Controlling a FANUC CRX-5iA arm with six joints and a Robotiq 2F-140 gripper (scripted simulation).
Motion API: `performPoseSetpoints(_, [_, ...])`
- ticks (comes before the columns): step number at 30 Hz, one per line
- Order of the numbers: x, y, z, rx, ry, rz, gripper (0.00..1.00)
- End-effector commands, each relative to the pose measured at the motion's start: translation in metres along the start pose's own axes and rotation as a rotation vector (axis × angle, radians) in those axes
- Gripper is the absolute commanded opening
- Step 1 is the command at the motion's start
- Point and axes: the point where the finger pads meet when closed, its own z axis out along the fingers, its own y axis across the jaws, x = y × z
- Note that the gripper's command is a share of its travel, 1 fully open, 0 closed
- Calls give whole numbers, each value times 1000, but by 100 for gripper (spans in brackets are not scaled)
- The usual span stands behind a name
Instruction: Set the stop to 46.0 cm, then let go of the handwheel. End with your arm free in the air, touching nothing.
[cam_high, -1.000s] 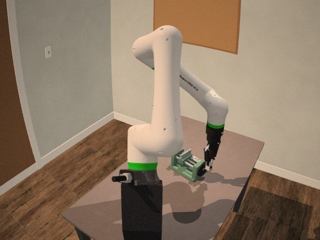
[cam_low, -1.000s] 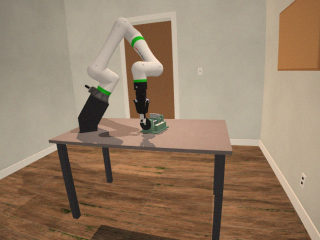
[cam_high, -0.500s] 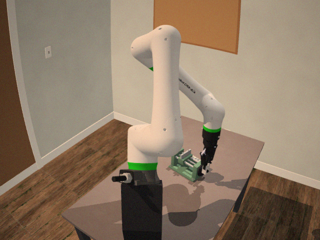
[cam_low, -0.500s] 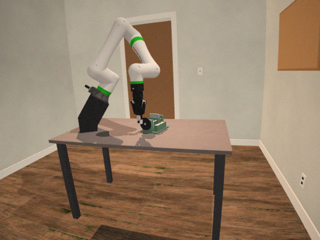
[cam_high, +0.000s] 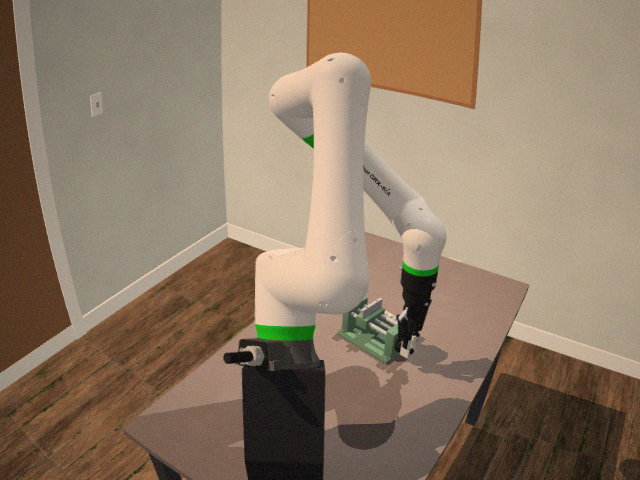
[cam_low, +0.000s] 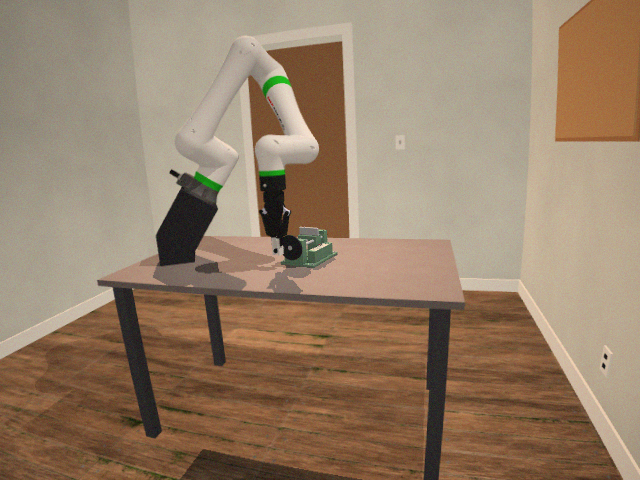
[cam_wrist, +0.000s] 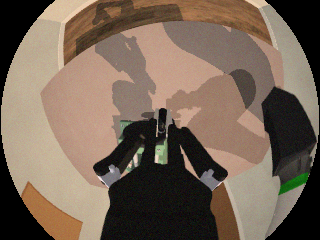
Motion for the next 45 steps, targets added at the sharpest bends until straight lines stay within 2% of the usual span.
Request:
performPoseSetpoints(1, [0,0,2,0,0,0,4])
performPoseSetpoints(15, [0,-7,17,0,0,0,4])
performPoseSetpoints(45, [0,-28,31,0,0,0,4])
